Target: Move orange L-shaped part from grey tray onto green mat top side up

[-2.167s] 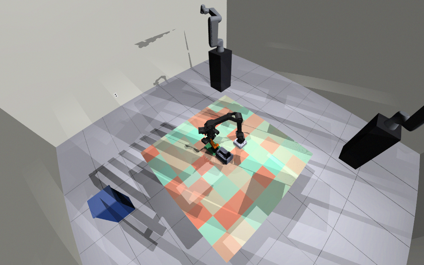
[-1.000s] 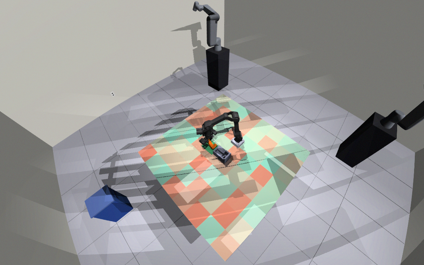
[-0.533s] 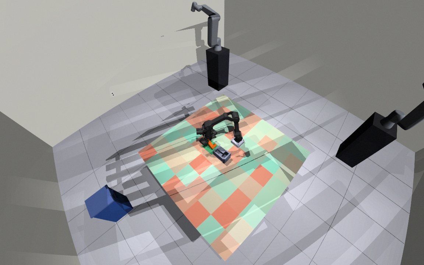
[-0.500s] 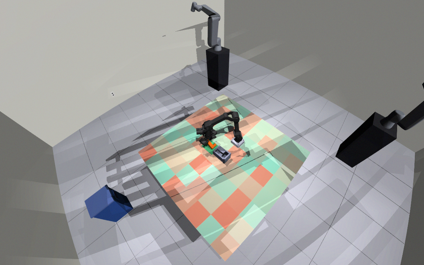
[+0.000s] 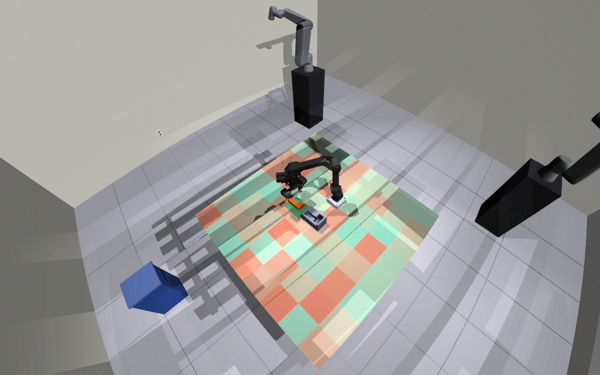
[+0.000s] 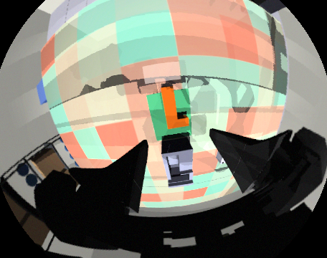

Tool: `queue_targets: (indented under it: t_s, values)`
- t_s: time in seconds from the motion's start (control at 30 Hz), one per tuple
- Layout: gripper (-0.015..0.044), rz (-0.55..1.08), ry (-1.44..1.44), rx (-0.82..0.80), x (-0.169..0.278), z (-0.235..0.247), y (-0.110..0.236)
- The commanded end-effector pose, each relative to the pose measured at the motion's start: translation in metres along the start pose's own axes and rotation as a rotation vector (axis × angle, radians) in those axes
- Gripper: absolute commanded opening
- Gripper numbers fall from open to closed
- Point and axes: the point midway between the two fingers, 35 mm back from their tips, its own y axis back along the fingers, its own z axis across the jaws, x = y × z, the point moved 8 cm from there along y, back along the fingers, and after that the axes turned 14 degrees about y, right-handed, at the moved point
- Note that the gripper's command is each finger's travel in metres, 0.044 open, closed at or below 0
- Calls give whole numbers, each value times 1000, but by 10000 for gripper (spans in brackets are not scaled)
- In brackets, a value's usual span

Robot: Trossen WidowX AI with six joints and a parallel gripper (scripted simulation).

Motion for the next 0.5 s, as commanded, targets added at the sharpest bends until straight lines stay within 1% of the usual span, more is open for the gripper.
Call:
queue_targets:
  t_s: [0.0,0.03,0.47]
  values:
    - [400,-4,3,3,1,-1,7]
    - [400,2,0,1,0,0,1]
    - [400,2,0,1,0,0,1]
